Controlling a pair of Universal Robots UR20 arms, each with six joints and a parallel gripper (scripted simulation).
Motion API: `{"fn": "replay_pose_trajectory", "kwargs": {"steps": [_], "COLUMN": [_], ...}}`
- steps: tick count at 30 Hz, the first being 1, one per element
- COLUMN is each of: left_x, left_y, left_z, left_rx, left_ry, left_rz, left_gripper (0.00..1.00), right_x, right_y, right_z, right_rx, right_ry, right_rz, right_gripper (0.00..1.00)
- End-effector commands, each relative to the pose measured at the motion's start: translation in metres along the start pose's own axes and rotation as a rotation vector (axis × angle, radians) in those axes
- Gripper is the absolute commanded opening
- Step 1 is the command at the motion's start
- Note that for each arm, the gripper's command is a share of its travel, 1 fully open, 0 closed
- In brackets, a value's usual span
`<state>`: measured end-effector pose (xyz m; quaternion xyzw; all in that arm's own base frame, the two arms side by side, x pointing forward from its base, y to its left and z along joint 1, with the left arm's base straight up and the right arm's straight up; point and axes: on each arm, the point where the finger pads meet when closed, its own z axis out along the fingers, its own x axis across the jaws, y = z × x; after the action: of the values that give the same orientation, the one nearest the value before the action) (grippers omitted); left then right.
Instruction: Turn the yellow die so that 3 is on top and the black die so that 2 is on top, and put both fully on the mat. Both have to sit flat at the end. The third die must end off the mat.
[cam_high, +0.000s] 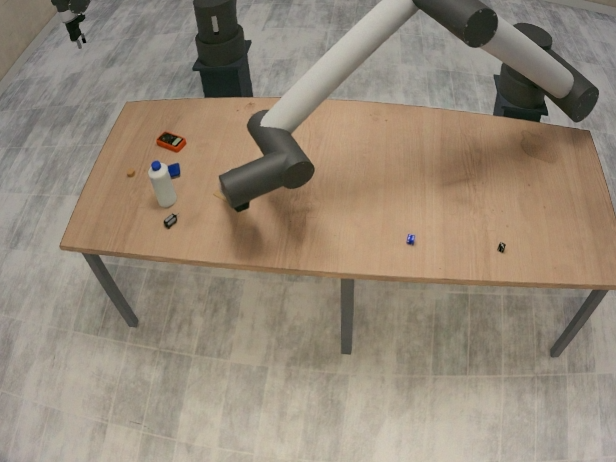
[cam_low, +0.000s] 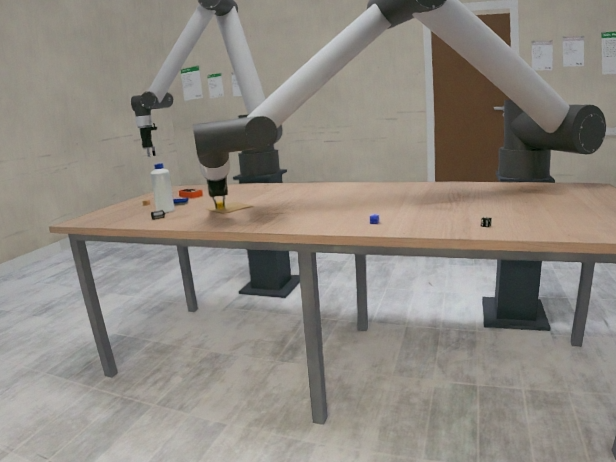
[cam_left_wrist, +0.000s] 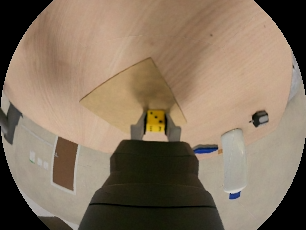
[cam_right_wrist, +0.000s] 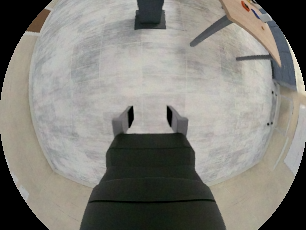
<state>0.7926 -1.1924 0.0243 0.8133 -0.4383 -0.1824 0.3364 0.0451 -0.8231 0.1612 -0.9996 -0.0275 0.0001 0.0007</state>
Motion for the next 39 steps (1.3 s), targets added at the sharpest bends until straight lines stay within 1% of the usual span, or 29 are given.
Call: {"fn": "replay_pose_trajectory", "kwargs": {"steps": [1,17,22,31,33,39], "left_x": [0.001,0.001,0.001,0.001,0.001,0.001], "left_y": [0.001,0.004,0.014,0.040,0.040,0.050], "left_z": [-0.001,-0.004,-0.014,-0.040,-0.040,-0.050], "left_rx": [0.000,0.000,0.000,0.000,0.000,0.000], "left_ry": [0.001,0.001,0.001,0.001,0.001,0.001], "left_rz": [0.001,0.001,0.001,0.001,0.001,0.001], "left_gripper": [0.49,0.49,0.49,0.49,0.49,0.49], "right_x": [0.000,0.000,0.000,0.000,0.000,0.000], "right_y": [0.001,0.001,0.001,0.001,0.001,0.001], "right_z": [-0.001,-0.001,-0.001,-0.001,-0.001,-0.001], "right_rx": [-0.001,-0.001,-0.001,-0.001,-0.001,-0.001], "right_ry": [0.000,0.000,0.000,0.000,0.000,0.000], "right_rz": [0.000,0.000,0.000,0.000,0.000,0.000], "right_gripper": [1.00,1.00,1.00,1.00,1.00,1.00]}}
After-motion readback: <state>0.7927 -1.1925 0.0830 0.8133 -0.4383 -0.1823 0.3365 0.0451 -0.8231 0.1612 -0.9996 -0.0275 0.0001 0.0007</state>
